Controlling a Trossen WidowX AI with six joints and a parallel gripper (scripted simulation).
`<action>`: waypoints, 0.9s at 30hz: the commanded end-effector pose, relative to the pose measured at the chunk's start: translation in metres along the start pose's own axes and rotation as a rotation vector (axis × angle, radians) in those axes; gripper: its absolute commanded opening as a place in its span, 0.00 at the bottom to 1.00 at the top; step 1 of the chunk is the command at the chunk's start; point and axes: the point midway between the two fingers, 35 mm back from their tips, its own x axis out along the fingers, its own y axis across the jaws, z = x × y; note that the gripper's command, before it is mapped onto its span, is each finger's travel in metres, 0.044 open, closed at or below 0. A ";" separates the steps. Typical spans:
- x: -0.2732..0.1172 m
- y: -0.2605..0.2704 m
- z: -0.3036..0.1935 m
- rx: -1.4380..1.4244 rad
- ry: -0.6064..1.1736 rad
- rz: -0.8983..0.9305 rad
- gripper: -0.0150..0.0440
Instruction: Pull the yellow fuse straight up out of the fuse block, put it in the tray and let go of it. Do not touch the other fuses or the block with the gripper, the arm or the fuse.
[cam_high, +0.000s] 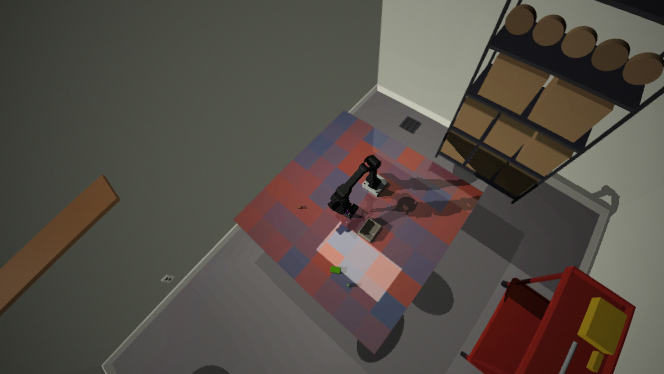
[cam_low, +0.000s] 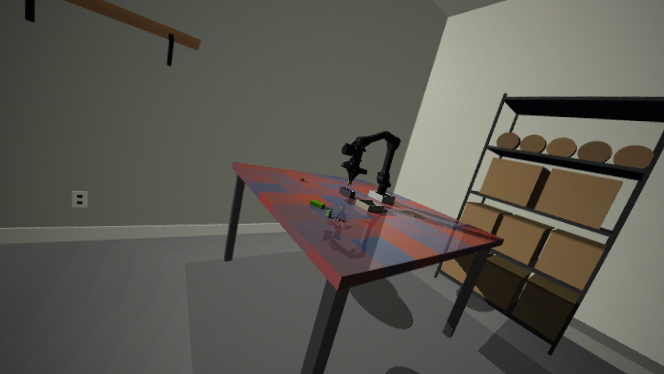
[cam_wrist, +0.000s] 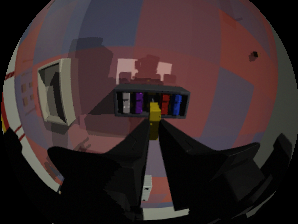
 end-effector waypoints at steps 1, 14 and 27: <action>-0.001 0.009 0.004 -0.001 0.002 -0.002 0.25; -0.001 0.073 0.021 -0.001 0.002 0.003 0.25; -0.002 0.142 0.024 -0.001 0.002 0.010 0.25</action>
